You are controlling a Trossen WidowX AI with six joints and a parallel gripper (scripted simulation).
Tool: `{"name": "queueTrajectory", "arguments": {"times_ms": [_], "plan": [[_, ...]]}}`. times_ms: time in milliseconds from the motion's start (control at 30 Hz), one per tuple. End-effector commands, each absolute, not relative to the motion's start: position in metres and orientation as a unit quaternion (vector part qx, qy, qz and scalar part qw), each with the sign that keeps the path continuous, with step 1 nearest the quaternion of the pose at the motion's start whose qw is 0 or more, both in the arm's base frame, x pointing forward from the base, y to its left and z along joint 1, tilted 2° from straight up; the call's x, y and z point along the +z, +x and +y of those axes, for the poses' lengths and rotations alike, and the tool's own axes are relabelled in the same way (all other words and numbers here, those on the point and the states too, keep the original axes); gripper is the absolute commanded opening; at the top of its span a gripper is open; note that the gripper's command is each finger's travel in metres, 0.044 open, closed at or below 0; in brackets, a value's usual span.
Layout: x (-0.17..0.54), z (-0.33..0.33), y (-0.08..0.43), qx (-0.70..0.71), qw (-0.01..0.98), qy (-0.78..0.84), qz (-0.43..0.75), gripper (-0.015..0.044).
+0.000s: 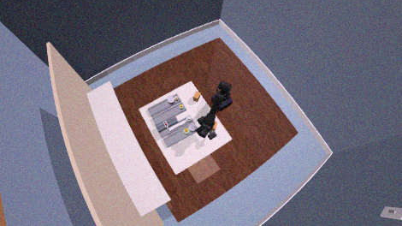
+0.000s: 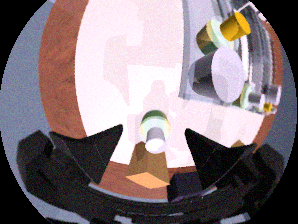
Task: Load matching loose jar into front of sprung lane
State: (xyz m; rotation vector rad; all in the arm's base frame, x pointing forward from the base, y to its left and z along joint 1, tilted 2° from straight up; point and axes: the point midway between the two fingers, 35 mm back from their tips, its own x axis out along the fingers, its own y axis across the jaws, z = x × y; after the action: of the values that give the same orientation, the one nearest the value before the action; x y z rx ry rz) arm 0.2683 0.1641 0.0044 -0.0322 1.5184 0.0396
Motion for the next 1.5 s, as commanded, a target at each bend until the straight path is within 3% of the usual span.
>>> {"name": "queueTrajectory", "arguments": {"times_ms": [0, 33, 333, 567, 767, 1167, 1467], "plan": [[-0.001, 0.163, 0.269, 0.017, 0.726, -0.017, 0.688, 0.044], [-0.001, 0.163, 0.269, 0.017, 0.726, -0.017, 0.688, 0.044], [-0.001, 0.163, 0.269, 0.017, 0.726, -0.017, 0.688, 0.0204], [-0.001, 0.163, 0.269, 0.017, 0.726, -0.017, 0.688, 0.0157], [0.022, 0.164, 0.272, 0.018, 0.726, -0.017, 0.687, 0.0], [0.103, 0.158, 0.27, 0.017, 0.726, -0.017, 0.687, 0.0], [0.096, 0.135, 0.279, 0.015, 0.726, -0.016, 0.687, 0.0]]}}
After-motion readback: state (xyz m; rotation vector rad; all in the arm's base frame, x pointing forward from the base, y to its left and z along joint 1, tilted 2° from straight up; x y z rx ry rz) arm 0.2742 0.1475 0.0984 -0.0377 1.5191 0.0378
